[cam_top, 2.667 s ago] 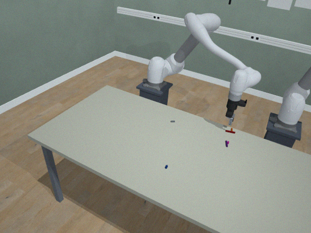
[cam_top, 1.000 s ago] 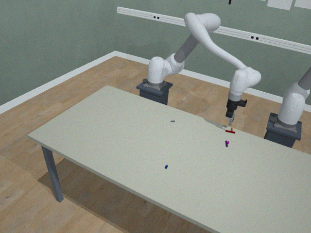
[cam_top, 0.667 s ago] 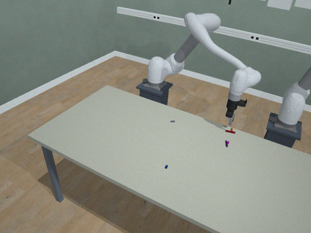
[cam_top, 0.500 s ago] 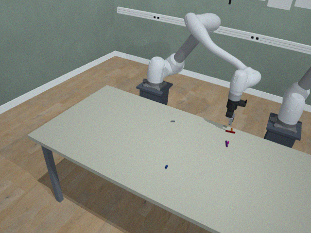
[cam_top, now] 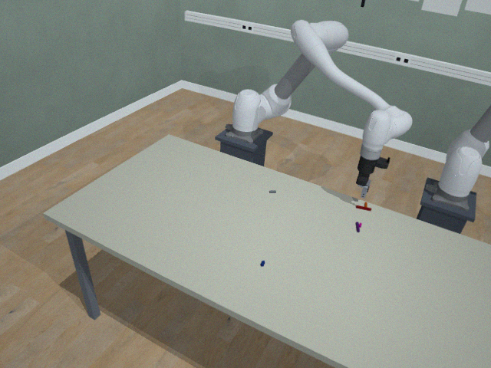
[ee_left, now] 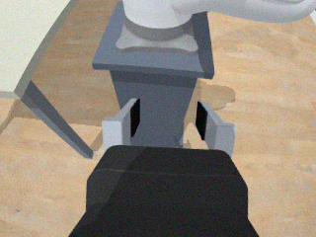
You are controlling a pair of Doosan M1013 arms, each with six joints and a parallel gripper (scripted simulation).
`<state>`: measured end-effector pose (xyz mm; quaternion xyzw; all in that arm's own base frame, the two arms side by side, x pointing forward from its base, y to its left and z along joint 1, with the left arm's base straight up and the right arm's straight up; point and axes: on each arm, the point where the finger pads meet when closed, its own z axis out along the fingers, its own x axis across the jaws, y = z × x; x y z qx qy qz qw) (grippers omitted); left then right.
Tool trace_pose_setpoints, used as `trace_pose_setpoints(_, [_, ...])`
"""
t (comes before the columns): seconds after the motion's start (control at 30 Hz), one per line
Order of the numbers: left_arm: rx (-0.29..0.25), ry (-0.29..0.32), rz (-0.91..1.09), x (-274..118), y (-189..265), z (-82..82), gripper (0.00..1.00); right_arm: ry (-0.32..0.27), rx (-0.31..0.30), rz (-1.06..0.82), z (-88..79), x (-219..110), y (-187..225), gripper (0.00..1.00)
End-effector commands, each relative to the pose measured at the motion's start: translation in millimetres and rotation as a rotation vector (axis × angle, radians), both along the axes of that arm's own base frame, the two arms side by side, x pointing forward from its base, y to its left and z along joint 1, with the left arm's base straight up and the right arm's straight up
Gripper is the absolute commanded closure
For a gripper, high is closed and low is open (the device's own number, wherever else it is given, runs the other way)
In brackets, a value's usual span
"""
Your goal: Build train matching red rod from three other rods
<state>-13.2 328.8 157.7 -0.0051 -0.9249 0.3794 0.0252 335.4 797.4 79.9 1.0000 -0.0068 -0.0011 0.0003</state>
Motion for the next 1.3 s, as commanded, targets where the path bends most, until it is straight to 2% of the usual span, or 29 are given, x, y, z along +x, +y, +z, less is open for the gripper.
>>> trace_pose_setpoints(0.0, [-0.006,-0.005,0.005,0,-4,1.1,0.0,-0.005,0.004,-0.014,1.7,3,2,0.0])
trace_pose_setpoints(0.23, [-0.006,-0.005,0.005,0,-4,1.1,0.0,-0.003,-0.001,-0.111,1.8,23,3,0.0])
trace_pose_setpoints(0.63, [-0.006,-0.005,0.005,0,-4,1.1,0.0,-0.003,-0.002,-0.571,6.1,110,8,0.0])
trace_pose_setpoints(0.7, [-0.006,-0.005,0.005,0,-4,1.1,0.0,-0.003,-0.002,-0.571,6.1,110,8,0.0])
trace_pose_setpoints(0.73, [-0.006,-0.005,0.005,0,-4,1.1,0.0,-0.003,-0.002,-0.656,6.7,126,7,0.0])
trace_pose_setpoints(1.2, [-0.006,-0.005,0.005,0,-4,1.1,0.0,-0.004,-0.002,-1.159,10.1,219,-6,0.0])
trace_pose_setpoints(1.27, [-0.006,-0.005,0.005,0,-4,1.1,0.0,-0.004,-0.002,-1.159,10.1,219,-6,0.0])
